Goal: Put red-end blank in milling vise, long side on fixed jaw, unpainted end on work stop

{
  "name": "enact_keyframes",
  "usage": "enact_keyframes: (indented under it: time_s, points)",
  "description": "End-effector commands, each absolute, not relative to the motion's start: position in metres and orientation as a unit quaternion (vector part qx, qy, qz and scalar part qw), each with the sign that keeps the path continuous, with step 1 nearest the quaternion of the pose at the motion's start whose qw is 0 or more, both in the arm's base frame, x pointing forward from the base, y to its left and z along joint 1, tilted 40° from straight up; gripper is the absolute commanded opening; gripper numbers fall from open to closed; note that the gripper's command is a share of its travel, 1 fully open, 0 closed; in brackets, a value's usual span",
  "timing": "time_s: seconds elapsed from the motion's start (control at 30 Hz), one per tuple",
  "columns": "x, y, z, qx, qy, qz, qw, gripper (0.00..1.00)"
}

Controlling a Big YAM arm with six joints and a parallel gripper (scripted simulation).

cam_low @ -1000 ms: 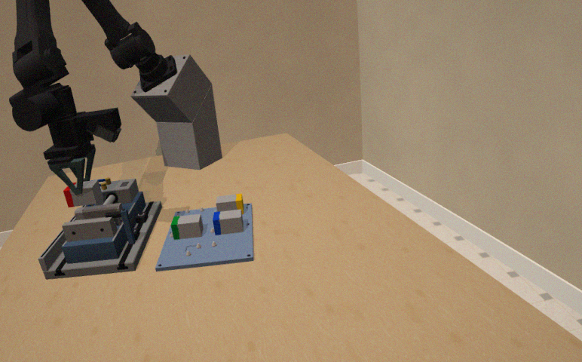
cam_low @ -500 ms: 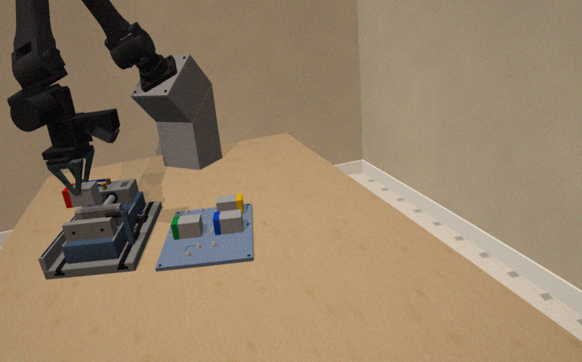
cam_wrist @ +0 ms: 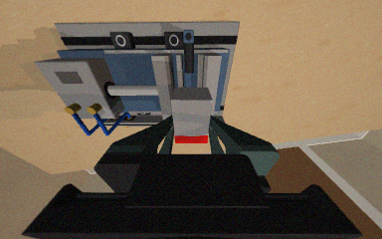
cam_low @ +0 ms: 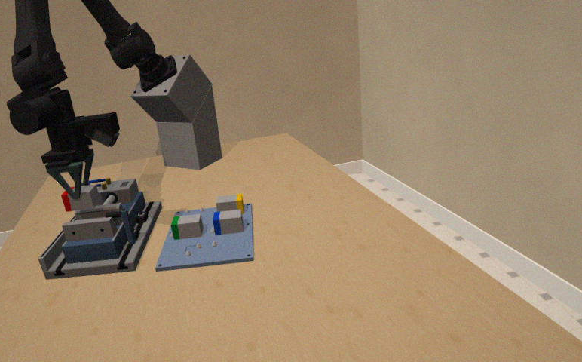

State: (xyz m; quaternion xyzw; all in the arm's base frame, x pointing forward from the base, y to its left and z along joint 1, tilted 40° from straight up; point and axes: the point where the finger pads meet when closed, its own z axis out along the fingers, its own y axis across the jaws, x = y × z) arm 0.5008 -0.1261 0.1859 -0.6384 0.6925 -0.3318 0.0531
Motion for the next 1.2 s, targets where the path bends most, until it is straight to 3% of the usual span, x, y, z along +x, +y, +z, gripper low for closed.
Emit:
enact_keyframes:
  time_s: [0.0,1.17]
  points:
    - [0.516,-0.134,0.198,-0.632,0.691,-0.346,0.063,0.00]
    - [0.517,-0.135,0.200,-0.630,0.690,-0.349,0.066,0.00]
